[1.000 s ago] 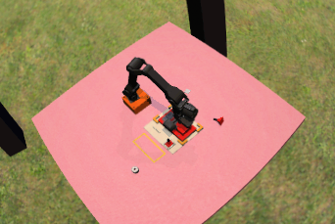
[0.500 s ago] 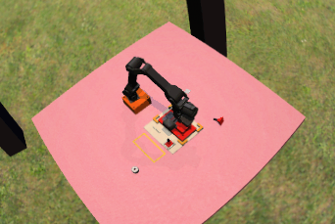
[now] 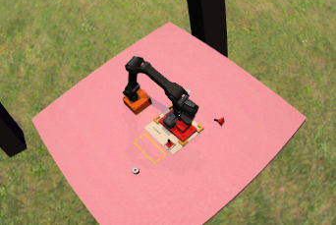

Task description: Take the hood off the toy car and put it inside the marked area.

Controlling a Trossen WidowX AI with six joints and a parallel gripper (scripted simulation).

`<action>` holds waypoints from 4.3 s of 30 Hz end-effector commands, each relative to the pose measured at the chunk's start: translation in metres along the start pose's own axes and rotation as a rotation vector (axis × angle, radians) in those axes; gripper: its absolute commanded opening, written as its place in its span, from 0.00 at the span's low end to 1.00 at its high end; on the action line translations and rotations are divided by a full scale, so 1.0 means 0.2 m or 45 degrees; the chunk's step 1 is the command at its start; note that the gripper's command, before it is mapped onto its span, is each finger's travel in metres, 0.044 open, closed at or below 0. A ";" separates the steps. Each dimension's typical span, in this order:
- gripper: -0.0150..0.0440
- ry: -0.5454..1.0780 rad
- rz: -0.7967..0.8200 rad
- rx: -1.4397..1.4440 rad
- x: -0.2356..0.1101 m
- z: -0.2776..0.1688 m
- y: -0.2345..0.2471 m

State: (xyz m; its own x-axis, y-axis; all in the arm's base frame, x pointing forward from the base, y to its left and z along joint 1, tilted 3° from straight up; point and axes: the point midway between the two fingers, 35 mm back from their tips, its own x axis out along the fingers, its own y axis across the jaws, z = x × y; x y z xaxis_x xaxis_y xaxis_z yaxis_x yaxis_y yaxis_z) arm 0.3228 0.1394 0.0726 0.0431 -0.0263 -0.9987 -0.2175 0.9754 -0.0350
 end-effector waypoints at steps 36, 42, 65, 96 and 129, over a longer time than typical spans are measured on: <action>0.25 -0.014 0.013 0.030 -0.12 -0.04 -0.46; 0.25 -0.016 0.009 0.025 -0.12 -0.06 -0.56; 0.25 -0.021 -0.005 0.015 -0.14 -0.18 -0.90; 0.25 -0.021 -0.015 0.004 -0.09 -0.24 -1.03; 0.25 -0.021 -0.015 0.004 0.00 -0.23 -1.03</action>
State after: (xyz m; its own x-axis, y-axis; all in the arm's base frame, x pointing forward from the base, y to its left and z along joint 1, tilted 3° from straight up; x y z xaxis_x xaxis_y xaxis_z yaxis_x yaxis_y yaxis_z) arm 0.3220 -0.0711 0.0798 0.0619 -0.0329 -0.9975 -0.2108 0.9765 -0.0453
